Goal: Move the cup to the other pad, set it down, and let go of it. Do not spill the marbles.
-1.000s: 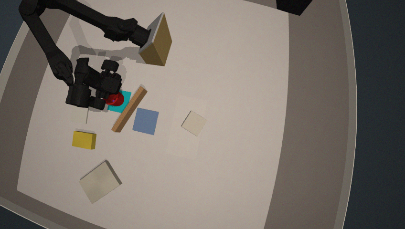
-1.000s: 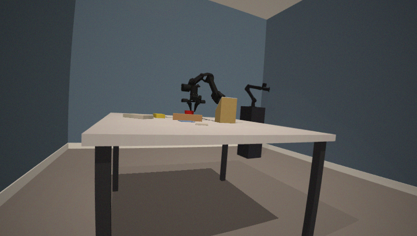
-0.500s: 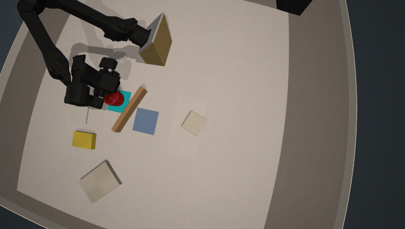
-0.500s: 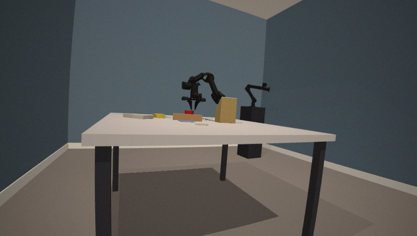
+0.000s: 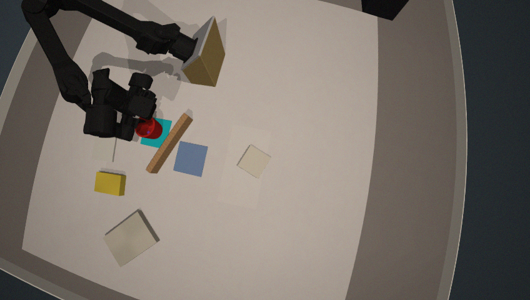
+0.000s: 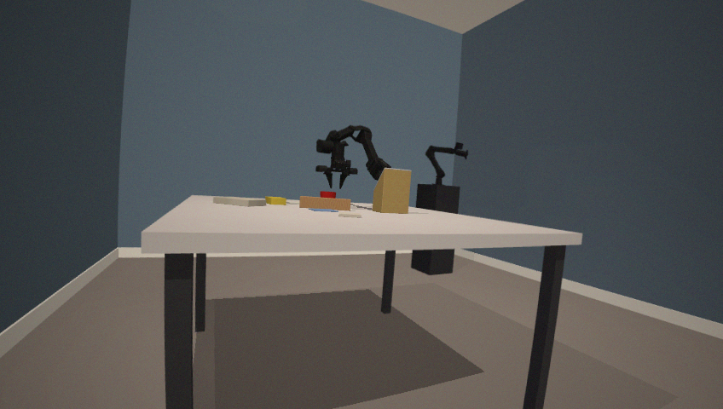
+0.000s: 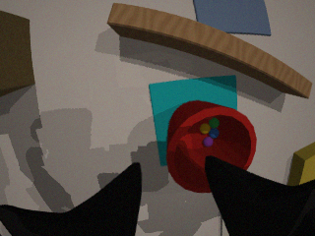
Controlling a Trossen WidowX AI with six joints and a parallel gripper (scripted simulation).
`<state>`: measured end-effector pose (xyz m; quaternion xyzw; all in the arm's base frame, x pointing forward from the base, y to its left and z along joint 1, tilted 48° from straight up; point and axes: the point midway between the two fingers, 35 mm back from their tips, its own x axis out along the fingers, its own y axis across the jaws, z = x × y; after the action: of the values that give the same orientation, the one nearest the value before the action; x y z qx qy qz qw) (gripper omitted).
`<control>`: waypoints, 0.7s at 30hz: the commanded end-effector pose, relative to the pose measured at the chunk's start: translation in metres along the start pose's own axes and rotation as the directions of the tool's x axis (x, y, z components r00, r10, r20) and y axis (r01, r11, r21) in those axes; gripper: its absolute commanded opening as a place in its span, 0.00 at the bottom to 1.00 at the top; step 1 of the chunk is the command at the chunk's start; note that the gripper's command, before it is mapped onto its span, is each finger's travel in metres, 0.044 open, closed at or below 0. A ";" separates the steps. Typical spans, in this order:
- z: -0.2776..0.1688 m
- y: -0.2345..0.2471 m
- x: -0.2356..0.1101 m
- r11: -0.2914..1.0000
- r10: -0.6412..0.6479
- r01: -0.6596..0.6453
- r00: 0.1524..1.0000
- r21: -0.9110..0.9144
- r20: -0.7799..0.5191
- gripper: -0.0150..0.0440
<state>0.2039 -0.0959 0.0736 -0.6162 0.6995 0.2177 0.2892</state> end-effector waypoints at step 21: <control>0.002 0.000 -0.055 1.000 -0.007 0.007 1.000 0.006 0.010 1.00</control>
<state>0.2061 -0.0620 0.1024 -0.6172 0.6971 0.2188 0.2920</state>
